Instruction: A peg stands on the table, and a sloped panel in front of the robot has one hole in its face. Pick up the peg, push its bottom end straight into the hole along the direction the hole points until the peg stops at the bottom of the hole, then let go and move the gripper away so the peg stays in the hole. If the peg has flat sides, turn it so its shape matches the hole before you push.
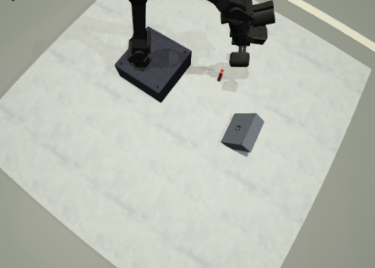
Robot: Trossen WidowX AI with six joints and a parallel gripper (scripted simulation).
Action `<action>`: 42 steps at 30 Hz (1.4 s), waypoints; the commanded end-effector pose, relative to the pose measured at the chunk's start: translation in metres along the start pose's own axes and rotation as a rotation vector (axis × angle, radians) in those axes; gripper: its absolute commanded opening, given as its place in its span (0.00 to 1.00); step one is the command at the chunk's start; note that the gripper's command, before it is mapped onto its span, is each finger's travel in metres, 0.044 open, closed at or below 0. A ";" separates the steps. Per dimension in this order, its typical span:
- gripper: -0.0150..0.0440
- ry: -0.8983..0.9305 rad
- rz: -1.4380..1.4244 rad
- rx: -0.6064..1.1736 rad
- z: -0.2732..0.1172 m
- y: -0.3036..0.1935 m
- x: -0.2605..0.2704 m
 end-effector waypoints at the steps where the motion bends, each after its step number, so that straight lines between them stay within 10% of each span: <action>1: 1.00 -0.023 0.089 0.101 0.011 -0.011 -0.010; 10: 1.00 -0.083 0.302 0.357 0.031 -0.045 -0.030; 42: 1.00 -0.085 0.306 0.362 0.072 -0.061 -0.031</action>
Point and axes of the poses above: the point midway between the two fingers, 35 mm back from their tips, its own z axis out along the fingers, its own x axis across the jaws, y = z × x, the point moved 7 cm from there along -z, back along the fingers, and after that the axes turned 10 degrees about -z, right-handed, at the moved point
